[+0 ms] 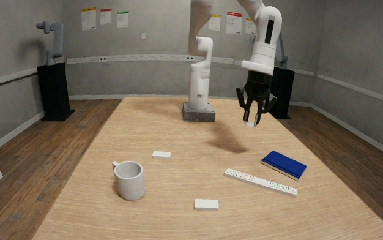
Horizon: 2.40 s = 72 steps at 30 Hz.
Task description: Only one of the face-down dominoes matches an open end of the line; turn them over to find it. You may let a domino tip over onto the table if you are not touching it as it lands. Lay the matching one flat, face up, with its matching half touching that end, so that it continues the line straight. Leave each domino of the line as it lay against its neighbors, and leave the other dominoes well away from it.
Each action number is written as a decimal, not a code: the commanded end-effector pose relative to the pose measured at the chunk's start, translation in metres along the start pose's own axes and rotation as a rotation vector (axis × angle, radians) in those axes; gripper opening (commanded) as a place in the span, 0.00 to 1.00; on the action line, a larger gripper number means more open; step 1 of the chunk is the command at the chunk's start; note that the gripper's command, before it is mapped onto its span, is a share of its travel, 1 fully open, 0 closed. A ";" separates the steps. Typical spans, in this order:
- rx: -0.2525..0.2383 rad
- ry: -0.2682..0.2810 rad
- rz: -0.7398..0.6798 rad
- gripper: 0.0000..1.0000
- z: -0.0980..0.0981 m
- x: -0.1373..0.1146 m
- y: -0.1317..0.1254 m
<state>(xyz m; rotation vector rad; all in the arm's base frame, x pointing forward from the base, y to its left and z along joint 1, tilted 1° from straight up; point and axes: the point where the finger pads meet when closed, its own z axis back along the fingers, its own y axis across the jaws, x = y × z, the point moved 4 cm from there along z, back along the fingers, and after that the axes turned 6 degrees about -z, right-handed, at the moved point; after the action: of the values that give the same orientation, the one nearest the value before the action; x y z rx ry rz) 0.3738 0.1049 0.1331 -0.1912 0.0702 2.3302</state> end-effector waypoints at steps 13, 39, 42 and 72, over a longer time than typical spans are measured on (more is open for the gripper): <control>-0.037 0.267 0.007 0.31 0.005 0.024 -0.003; -0.076 0.829 -0.033 0.31 -0.008 0.056 0.001; -0.084 0.915 -0.037 0.31 -0.010 0.060 0.001; -0.105 1.215 -0.037 0.31 -0.016 0.071 0.002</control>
<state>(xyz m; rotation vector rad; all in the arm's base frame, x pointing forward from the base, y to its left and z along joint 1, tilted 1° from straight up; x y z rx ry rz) 0.3258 0.1526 0.1040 -1.5790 0.5208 1.8653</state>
